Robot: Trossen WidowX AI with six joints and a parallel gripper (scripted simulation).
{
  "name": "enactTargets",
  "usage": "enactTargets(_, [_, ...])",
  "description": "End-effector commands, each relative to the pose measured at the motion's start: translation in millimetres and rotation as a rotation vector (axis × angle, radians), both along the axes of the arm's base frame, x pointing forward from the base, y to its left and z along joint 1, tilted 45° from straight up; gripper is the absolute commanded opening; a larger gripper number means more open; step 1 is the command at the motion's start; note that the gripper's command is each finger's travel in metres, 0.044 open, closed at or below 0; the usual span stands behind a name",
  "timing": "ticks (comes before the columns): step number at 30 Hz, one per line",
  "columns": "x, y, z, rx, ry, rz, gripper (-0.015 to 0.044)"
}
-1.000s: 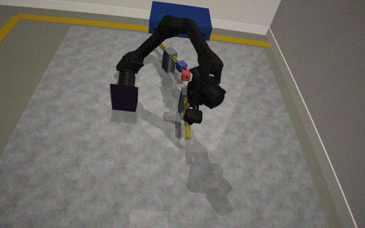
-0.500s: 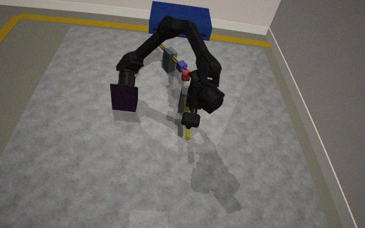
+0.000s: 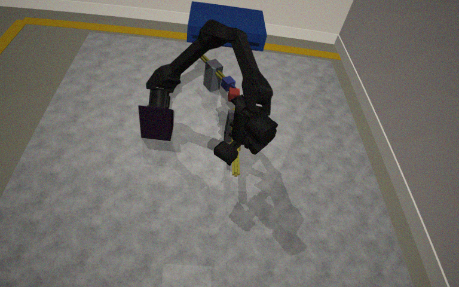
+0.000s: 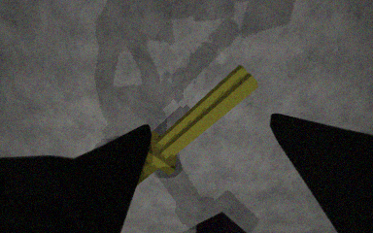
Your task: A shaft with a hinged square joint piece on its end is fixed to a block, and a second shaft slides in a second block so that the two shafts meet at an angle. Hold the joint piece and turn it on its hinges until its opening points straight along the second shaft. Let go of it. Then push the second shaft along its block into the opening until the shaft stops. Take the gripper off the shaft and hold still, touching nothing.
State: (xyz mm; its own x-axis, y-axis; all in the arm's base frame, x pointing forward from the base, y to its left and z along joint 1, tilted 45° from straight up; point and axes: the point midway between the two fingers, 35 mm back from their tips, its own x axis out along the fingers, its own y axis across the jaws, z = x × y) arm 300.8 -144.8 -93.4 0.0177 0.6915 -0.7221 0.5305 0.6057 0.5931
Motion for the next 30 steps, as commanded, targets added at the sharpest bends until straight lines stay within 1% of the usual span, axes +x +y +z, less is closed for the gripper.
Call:
enactTargets(1, [0.0, 4.5, -4.1, 0.008, 0.081, -0.111, 0.0440])
enactTargets(23, [-6.0, 28.2, -25.6, 0.072, 0.552, -0.688, 0.0440])
enactTargets(30, [-6.2, 29.2, -26.4, 0.075, 0.566, -0.705, 0.0440])
